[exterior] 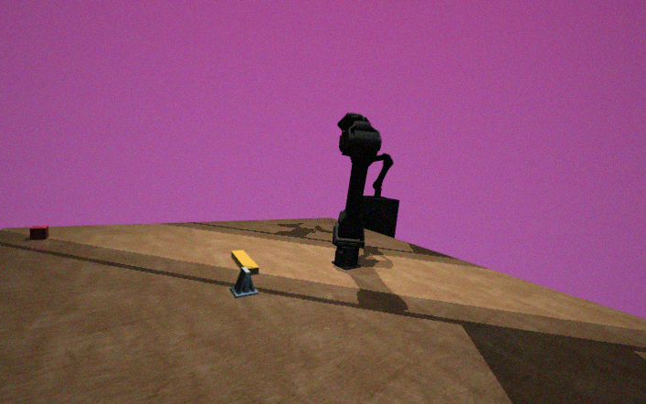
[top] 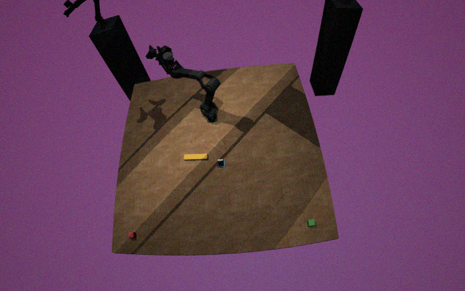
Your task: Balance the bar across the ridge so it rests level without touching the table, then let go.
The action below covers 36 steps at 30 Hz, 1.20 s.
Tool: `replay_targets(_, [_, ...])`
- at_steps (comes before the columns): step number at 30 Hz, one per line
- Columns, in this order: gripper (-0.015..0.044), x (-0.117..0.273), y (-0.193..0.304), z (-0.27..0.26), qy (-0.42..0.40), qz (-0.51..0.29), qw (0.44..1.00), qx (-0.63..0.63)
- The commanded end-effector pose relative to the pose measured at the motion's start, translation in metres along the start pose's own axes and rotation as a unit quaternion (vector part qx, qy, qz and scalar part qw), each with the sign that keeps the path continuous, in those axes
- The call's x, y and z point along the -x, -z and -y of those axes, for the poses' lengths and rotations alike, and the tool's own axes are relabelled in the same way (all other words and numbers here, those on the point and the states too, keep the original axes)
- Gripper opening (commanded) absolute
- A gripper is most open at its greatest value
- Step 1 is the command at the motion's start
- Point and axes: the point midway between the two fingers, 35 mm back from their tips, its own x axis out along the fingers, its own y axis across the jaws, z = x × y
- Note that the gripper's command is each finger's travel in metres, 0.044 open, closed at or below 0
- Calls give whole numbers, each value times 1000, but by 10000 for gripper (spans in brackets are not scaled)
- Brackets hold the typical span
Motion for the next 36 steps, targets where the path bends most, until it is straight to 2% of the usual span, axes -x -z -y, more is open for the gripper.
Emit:
replay_targets(1, [315,3,26,-9,-7,-44,999,27])
replay_targets(9, [315,20,71,-25,-22,-120,991,57])
replay_targets(18, [315,45,128,-48,-67,-215,960,164])
replay_targets(29, [315,92,186,-74,-142,-309,897,283])
replay_targets(36, [315,131,221,-88,-208,-363,832,364])
